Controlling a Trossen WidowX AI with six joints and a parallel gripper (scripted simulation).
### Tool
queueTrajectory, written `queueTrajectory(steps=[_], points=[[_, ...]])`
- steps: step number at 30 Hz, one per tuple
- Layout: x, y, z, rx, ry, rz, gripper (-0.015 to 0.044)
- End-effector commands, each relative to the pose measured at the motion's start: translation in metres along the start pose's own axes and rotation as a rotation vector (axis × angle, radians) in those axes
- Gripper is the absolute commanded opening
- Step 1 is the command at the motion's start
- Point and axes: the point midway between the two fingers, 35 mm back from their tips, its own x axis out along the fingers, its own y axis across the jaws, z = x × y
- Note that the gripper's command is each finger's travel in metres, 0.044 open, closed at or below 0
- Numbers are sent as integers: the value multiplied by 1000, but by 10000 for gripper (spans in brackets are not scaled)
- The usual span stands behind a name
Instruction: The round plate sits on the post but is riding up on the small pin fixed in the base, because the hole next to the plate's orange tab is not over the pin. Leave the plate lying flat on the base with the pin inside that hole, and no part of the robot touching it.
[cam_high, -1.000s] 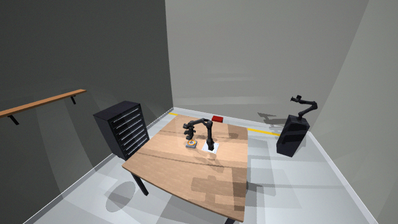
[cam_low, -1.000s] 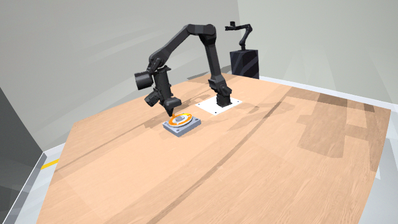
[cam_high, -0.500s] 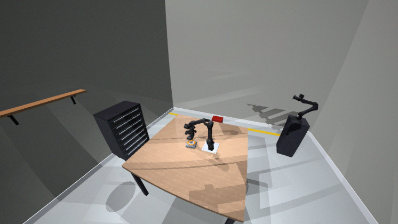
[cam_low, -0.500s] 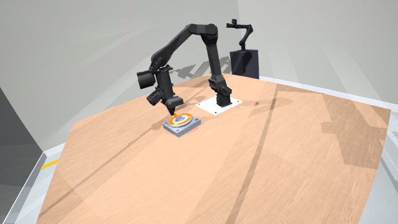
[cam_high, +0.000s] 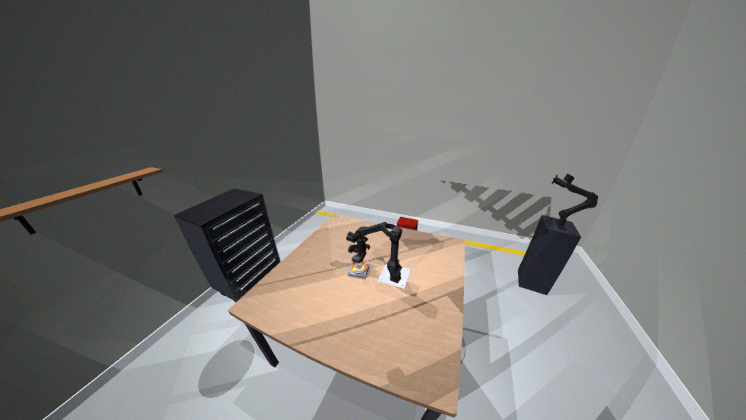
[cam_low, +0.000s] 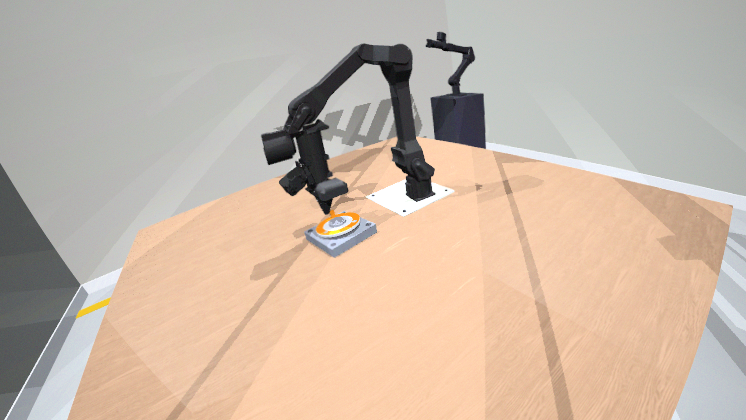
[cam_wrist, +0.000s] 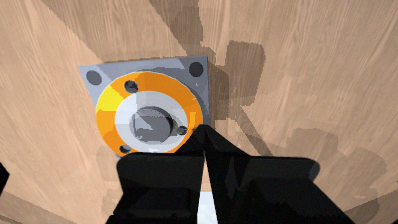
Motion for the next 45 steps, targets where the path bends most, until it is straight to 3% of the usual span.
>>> queueTrajectory(steps=[1, 45], points=[[2, 1, -8, -4, 15, 1, 0], [-4, 25, -45, -4, 18, 3, 0]])
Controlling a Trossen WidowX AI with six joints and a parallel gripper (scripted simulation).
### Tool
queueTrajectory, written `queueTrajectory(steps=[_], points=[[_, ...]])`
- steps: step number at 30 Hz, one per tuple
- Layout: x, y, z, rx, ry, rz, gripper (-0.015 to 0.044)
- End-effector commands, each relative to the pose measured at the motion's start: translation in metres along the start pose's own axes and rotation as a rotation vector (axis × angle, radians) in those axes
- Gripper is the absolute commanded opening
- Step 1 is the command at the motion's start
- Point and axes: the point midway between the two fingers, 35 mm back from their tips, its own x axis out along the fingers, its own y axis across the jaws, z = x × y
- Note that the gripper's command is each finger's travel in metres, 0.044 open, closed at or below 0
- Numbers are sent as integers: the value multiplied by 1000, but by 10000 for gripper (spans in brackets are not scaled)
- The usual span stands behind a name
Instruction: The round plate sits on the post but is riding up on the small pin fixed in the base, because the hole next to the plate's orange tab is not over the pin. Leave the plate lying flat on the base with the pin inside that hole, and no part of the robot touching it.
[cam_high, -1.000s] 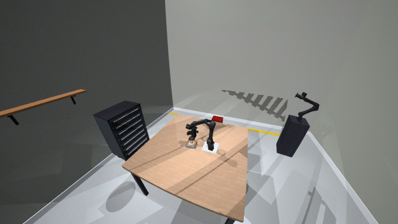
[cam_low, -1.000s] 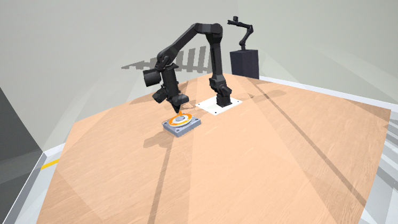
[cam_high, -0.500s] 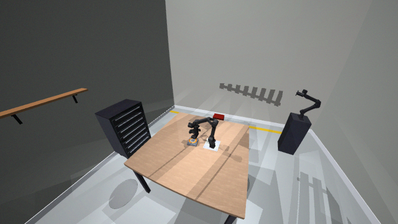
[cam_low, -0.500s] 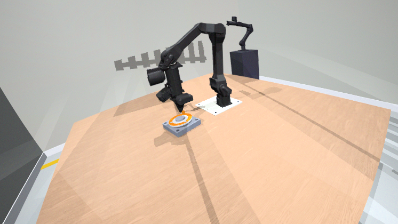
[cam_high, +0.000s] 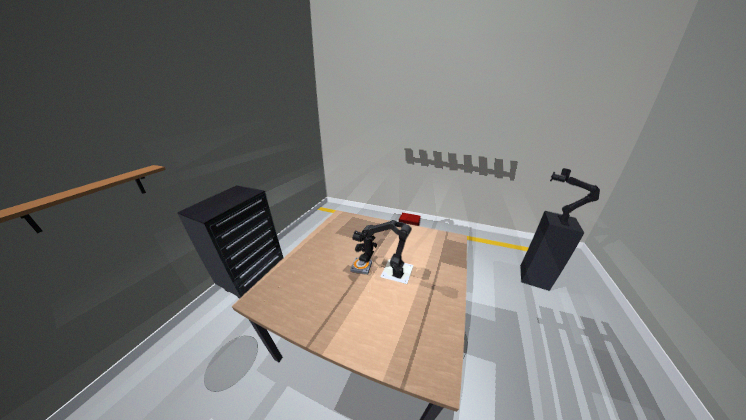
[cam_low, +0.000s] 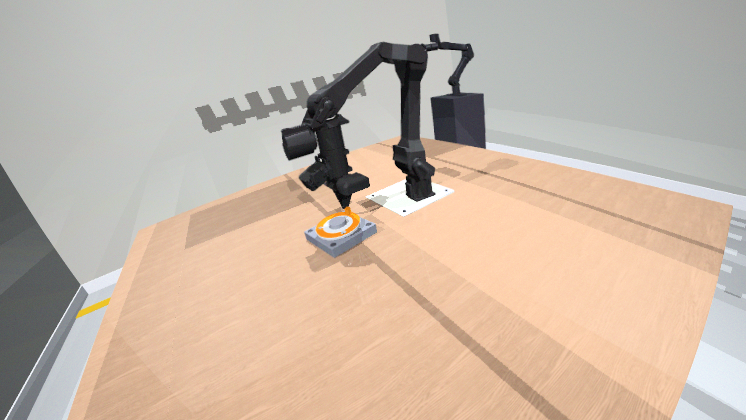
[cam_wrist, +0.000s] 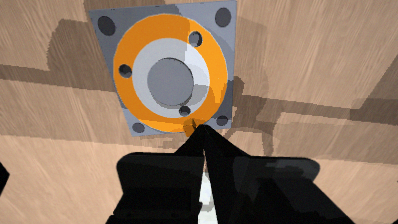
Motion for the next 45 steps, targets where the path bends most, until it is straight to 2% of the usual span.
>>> queueTrajectory(steps=[1, 19, 31, 45], points=[[0, 5, -3, -1, 2, 6, 0], [1, 14, -7, -1, 2, 7, 0], [-43, 11, -8, -1, 2, 7, 0], [-36, 11, -7, -1, 2, 1, 0]])
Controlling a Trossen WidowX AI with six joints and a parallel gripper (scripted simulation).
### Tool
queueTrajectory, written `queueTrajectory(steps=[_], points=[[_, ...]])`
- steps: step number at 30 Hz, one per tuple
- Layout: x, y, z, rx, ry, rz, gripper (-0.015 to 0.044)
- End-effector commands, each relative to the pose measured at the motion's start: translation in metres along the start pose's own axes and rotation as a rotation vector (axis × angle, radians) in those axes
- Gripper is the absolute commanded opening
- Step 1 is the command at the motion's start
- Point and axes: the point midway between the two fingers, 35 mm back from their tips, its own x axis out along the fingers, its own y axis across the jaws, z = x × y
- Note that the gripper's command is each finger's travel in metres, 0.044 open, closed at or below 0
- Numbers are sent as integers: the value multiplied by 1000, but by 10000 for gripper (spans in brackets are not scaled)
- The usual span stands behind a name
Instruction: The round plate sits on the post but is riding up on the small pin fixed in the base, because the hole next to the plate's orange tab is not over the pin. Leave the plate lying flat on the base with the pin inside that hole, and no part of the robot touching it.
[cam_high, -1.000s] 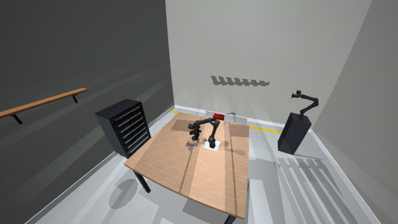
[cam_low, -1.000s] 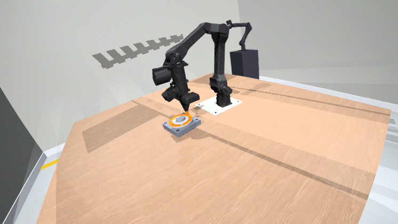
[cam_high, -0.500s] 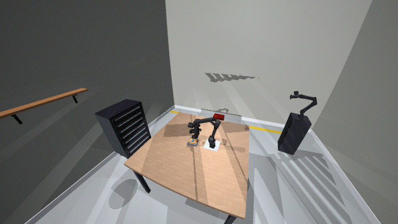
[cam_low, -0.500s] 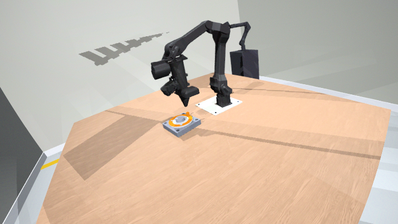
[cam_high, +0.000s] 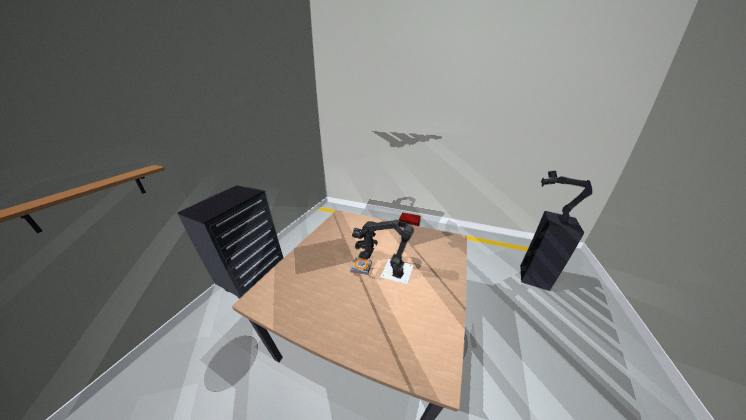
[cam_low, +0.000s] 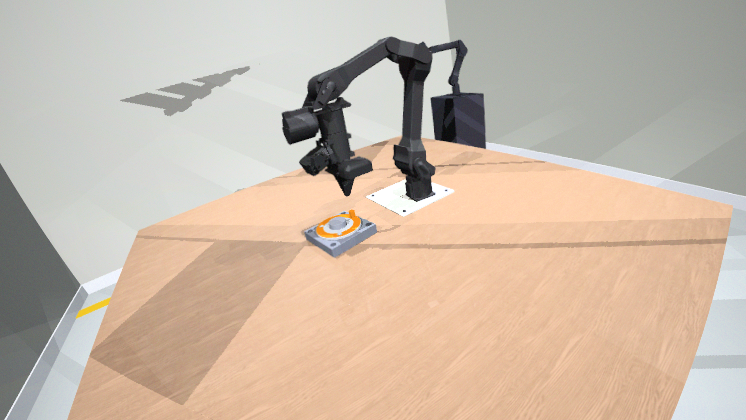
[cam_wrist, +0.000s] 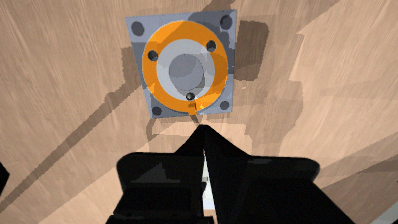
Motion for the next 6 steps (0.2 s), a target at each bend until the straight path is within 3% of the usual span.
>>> queueTrajectory(steps=[1, 6], points=[[0, 0, 0, -1, -2, 0, 0], [0, 0, 0, -1, -2, 0, 0]])
